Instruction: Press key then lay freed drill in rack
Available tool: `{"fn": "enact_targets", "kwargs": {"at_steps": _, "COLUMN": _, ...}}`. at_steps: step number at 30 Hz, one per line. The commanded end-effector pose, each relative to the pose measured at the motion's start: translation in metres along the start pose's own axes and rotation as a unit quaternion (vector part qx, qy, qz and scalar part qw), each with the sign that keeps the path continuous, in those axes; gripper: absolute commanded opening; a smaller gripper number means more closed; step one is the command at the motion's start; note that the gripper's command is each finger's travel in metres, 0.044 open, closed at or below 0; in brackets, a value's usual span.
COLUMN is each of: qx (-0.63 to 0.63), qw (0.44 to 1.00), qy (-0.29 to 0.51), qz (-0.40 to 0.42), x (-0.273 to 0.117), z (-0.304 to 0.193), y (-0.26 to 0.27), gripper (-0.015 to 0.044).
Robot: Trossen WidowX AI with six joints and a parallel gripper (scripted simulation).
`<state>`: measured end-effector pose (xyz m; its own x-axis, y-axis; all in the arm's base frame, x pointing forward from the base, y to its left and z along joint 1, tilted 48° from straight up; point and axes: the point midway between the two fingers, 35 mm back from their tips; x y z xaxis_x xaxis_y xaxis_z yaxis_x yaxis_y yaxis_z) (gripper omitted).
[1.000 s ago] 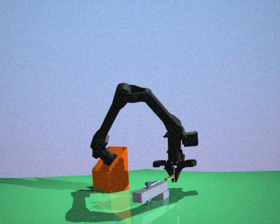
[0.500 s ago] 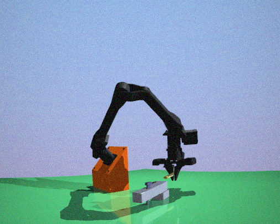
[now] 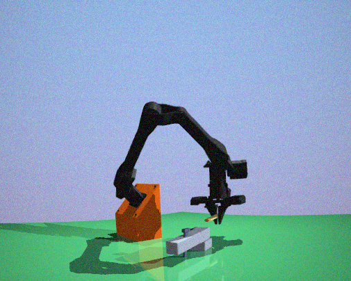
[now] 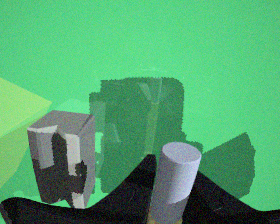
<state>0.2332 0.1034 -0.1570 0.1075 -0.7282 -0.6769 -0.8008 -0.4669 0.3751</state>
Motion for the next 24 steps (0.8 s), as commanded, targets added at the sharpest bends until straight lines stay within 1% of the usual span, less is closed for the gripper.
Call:
{"fn": "enact_targets", "kwargs": {"at_steps": 1, "qx": 0.003, "qw": 1.0, "qy": -0.002, "qz": -0.001, "x": -0.003, "z": 0.0, "y": -0.001, "gripper": 0.0}}
{"fn": "enact_targets", "kwargs": {"at_steps": 16, "qx": 0.003, "qw": 1.0, "qy": -0.002, "qz": -0.001, "x": -0.01, "z": 0.001, "y": -0.002, "gripper": 0.0}}
{"fn": "enact_targets", "kwargs": {"at_steps": 24, "qx": 0.003, "qw": 1.0, "qy": -0.002, "qz": -0.001, "x": -0.009, "z": 0.007, "y": 0.01, "gripper": 0.0}}
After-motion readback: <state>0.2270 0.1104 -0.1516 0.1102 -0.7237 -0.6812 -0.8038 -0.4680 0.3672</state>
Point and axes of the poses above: the point midway between the two fingers, 35 mm back from their tips, its own x axis out along the fingers, its own y axis across the jaws, z = x × y, and after that the axes turned 15 degrees about -x, right-handed
